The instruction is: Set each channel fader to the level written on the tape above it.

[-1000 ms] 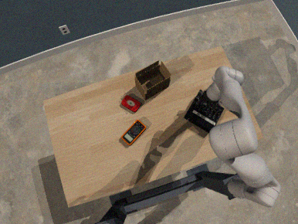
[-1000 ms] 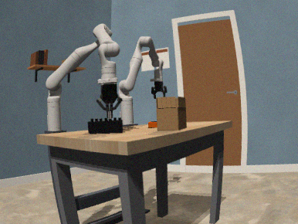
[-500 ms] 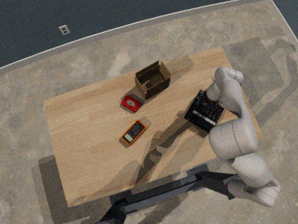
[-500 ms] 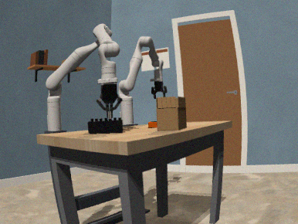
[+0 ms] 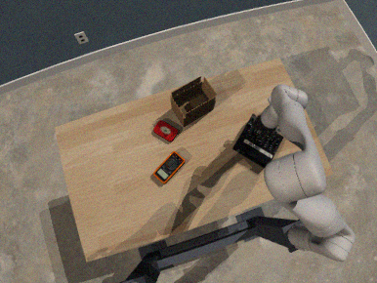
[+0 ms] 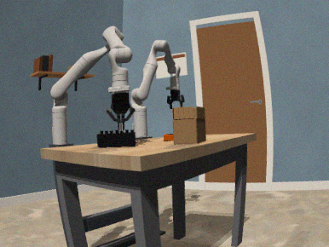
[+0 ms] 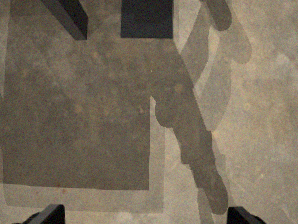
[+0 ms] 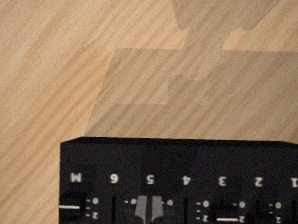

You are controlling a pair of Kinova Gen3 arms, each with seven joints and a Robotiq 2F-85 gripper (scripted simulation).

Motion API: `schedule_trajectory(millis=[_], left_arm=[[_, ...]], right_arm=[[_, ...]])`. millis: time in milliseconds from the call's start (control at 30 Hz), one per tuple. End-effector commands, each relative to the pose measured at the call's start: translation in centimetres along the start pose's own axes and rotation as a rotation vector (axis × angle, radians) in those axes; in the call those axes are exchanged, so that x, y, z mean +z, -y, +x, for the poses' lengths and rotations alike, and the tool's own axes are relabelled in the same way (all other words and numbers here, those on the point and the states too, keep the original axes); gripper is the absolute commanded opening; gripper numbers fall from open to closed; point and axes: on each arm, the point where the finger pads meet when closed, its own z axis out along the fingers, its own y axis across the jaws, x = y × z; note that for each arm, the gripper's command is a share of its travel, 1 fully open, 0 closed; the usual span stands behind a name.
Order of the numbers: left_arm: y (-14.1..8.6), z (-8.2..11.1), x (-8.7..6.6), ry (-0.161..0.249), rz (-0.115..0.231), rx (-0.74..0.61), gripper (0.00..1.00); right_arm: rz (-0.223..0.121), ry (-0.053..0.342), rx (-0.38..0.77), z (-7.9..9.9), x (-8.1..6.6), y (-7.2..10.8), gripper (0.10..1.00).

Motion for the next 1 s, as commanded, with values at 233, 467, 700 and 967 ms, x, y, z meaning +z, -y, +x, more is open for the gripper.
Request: schedule_trajectory(millis=[233,467,700,967], left_arm=[[0.0,0.0,-0.1,0.002,0.0,0.0,1.0],[0.0,0.0,-0.1,0.002,0.0,0.0,1.0],[0.0,0.0,-0.1,0.002,0.0,0.0,1.0],[0.0,0.0,-0.1,0.002,0.0,0.0,1.0]], right_arm=[[0.002,-0.001,0.0,-0.3,-0.1,0.0,0.099],[0.002,-0.001,0.0,-0.7,-0.1,0.0,0.099],[0.002,-0.001,0.0,-1.2,-0.1,0.0,0.099],[0.002,-0.001,0.0,-1.5,-0.1,0.0,0.099]])
